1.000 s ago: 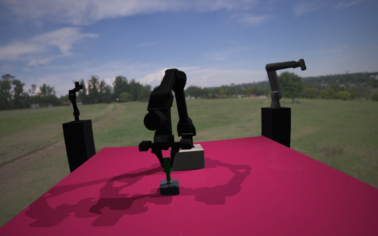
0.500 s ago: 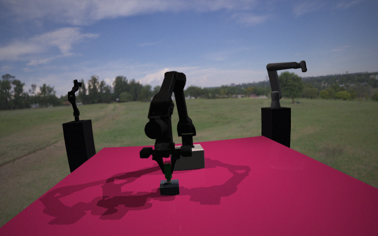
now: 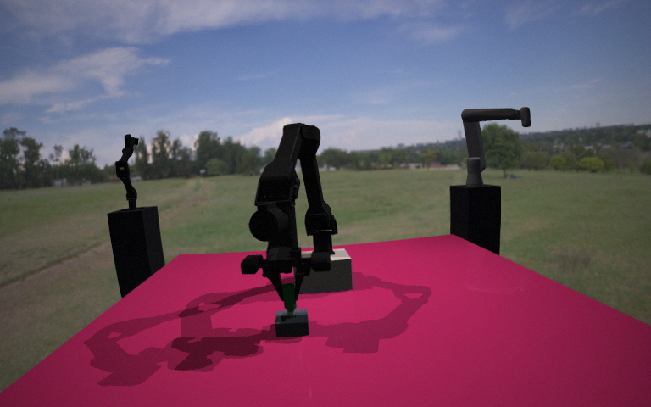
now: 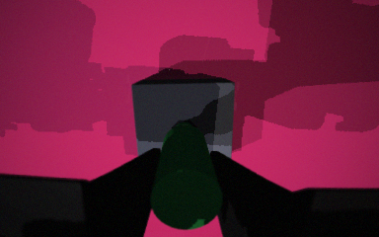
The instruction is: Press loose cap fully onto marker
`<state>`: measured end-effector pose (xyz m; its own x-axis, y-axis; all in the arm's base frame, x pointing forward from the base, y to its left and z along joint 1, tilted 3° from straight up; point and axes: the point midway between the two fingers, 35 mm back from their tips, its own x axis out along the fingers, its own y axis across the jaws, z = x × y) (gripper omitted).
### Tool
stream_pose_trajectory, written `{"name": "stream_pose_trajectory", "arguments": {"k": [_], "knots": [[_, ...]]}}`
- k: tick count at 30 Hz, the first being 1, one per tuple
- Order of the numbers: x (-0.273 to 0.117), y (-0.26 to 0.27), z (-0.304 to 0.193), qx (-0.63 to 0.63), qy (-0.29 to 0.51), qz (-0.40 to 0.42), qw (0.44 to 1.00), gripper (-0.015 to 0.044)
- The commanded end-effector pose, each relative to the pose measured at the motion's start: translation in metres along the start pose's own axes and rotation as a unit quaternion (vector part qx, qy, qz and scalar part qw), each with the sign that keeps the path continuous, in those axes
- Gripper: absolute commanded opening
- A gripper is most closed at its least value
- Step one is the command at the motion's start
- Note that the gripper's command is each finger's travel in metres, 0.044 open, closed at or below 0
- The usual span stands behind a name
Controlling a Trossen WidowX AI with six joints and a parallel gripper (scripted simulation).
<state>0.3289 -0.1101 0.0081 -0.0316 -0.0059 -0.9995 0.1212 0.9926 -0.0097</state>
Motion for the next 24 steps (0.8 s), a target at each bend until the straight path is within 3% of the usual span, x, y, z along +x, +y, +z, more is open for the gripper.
{"name": "stream_pose_trajectory", "arguments": {"k": [1, 11, 14, 18, 23, 24], "knots": [[0.0, 0.0, 0.0, 0.0, 0.0, 0.0, 1.0, 0.0184], [0.0, 0.0, 0.0, 0.0, 0.0, 0.0, 1.0, 0.044], [-0.012, 0.0, 0.001, 0.0, 0.0, 0.0, 1.0, 0.044], [-0.072, 0.0, 0.001, 0.0, 0.0, 0.0, 1.0, 0.044], [-0.075, 0.0, 0.0, 0.0, 0.0, 0.0, 1.0, 0.044], [-0.074, 0.0, 0.0, -0.005, 0.0, 0.0, 1.0, 0.0414]]}}
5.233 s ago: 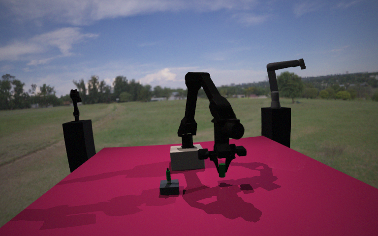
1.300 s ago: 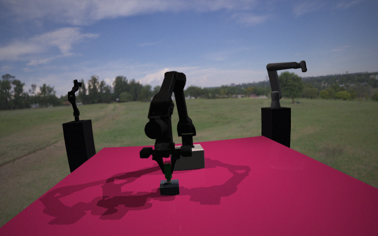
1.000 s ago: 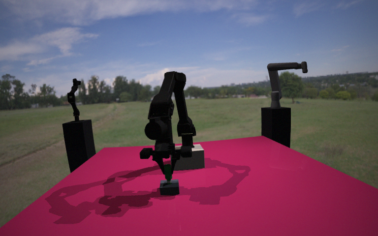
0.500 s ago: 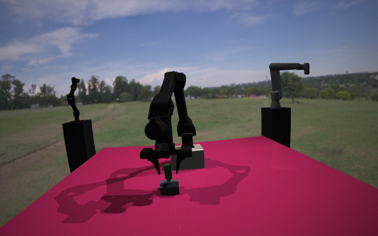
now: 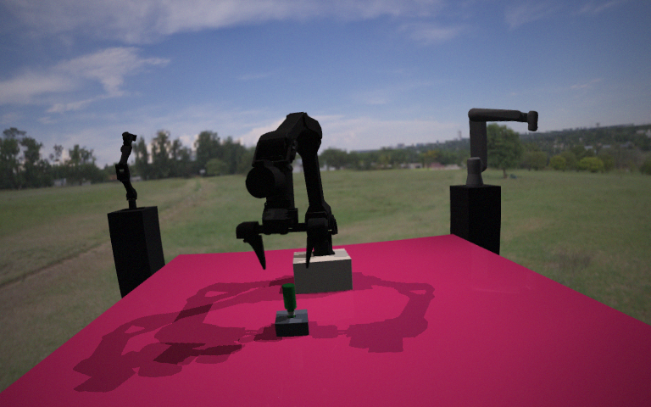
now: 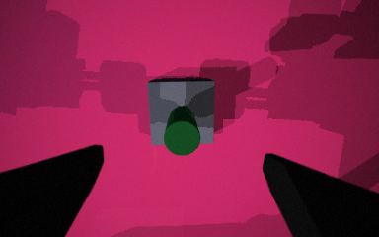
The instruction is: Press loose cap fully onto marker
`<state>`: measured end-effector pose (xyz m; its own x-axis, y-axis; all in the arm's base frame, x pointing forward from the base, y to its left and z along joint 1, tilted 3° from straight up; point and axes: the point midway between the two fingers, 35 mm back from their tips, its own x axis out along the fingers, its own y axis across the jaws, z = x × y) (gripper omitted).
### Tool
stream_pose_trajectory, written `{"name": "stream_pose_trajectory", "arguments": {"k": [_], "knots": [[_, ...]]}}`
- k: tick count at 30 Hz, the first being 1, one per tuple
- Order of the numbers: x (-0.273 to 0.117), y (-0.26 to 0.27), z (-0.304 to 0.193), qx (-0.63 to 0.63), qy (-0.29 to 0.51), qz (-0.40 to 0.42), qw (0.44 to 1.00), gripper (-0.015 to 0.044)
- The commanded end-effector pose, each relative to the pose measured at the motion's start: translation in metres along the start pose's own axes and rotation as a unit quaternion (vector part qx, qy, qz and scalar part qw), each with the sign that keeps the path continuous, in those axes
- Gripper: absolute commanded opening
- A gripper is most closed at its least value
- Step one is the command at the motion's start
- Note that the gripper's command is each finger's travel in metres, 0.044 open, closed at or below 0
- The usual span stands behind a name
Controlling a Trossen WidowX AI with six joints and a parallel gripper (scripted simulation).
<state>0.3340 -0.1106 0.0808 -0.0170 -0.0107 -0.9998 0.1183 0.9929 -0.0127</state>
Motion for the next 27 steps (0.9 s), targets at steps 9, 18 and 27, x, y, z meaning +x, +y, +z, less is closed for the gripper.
{"name": "stream_pose_trajectory", "arguments": {"k": [9, 18, 27], "knots": [[0.0067, 0.0007, -0.003, -0.042, 0.008, 0.001, 0.999, 0.0177], [0.0067, 0.0007, -0.003, -0.042, 0.008, 0.001, 0.999, 0.0], [0.0074, 0.0007, -0.003, -0.042, 0.008, 0.001, 0.999, 0.0]]}}
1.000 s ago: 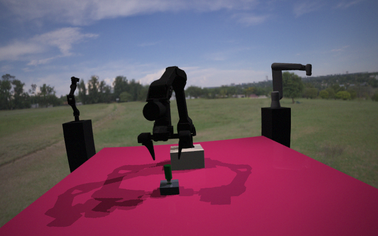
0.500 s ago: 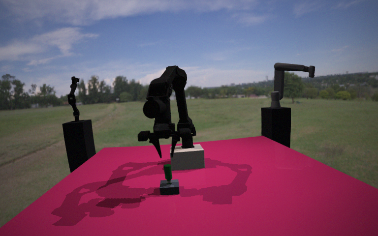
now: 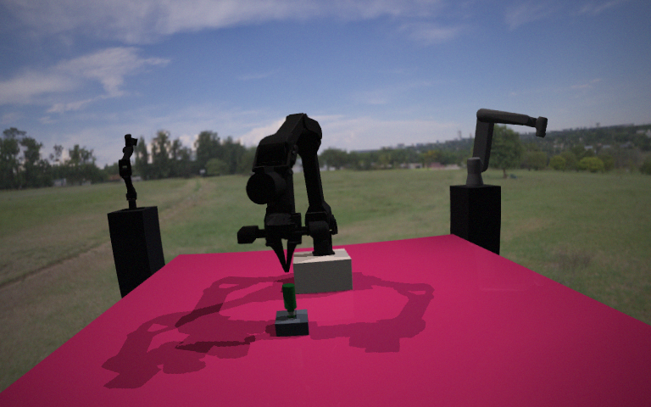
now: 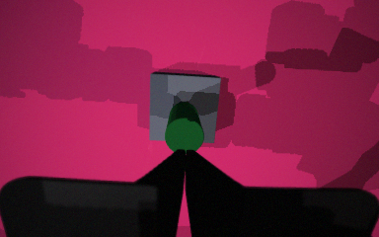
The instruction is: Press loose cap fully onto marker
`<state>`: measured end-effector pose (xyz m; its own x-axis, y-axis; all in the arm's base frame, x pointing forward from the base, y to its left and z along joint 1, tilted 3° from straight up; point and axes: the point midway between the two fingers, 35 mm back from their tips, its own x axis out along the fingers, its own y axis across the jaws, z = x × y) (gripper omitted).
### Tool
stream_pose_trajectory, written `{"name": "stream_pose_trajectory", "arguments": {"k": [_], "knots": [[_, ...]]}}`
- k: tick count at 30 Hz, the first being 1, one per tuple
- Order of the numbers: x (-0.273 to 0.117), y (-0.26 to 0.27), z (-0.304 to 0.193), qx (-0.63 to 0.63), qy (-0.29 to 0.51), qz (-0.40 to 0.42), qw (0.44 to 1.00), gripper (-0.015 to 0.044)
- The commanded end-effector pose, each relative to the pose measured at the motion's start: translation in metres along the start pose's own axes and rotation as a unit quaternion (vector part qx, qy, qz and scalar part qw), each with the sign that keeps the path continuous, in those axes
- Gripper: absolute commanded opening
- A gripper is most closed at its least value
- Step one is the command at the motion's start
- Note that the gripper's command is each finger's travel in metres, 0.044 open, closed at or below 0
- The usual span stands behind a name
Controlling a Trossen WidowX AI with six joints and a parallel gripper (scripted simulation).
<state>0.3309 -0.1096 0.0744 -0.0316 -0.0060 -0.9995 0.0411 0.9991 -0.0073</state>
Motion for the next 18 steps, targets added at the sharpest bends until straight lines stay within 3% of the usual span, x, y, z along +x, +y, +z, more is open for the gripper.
{"name": "stream_pose_trajectory", "arguments": {"k": [1, 18], "knots": [[0.002, 0.0, 0.0, -0.003, 0.0, 0.0, 1.0, 0.0], [0.025, 0.0, 0.0, -0.003, 0.0, 0.0, 1.0, 0.0]]}}
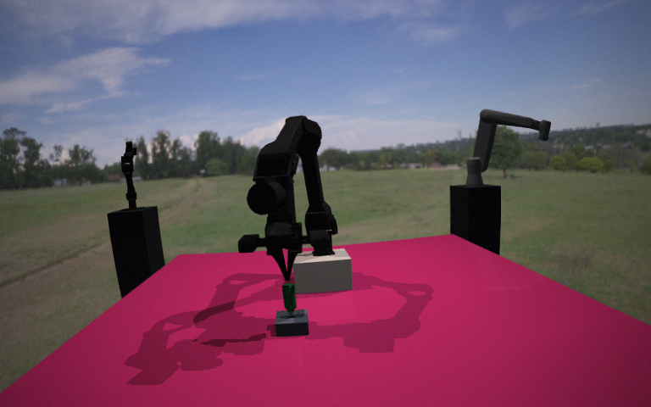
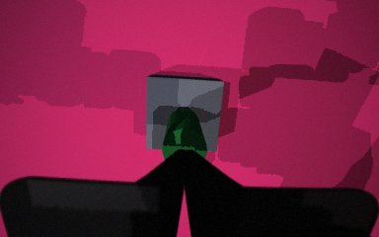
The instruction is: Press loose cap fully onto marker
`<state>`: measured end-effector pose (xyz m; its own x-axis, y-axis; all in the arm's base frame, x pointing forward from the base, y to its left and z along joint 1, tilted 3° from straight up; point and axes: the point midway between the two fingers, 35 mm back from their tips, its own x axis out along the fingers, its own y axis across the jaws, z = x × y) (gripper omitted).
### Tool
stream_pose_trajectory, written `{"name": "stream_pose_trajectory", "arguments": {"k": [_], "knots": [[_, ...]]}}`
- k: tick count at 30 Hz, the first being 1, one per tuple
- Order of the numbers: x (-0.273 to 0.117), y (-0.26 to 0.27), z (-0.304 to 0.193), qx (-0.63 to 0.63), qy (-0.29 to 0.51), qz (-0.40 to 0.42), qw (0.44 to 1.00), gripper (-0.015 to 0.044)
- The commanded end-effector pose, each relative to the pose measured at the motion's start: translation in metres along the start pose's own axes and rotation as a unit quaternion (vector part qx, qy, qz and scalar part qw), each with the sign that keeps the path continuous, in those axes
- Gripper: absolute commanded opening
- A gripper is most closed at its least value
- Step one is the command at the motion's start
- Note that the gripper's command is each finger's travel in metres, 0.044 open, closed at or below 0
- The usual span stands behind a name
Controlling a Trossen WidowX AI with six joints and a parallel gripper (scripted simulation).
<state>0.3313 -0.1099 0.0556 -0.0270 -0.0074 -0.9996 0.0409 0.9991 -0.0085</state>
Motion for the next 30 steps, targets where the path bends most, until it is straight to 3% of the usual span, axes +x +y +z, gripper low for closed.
{"name": "stream_pose_trajectory", "arguments": {"k": [1, 22, 28, 30], "knots": [[0.007, 0.0, -0.001, -0.003, 0.002, 0.0, 1.0, 0.0], [0.014, -0.001, 0.002, 0.0, -0.004, -0.001, 1.0, 0.0], [-0.062, -0.001, 0.003, 0.0, -0.003, -0.001, 1.0, 0.0], [-0.072, -0.001, 0.002, 0.0, -0.003, -0.001, 1.0, 0.0]]}}
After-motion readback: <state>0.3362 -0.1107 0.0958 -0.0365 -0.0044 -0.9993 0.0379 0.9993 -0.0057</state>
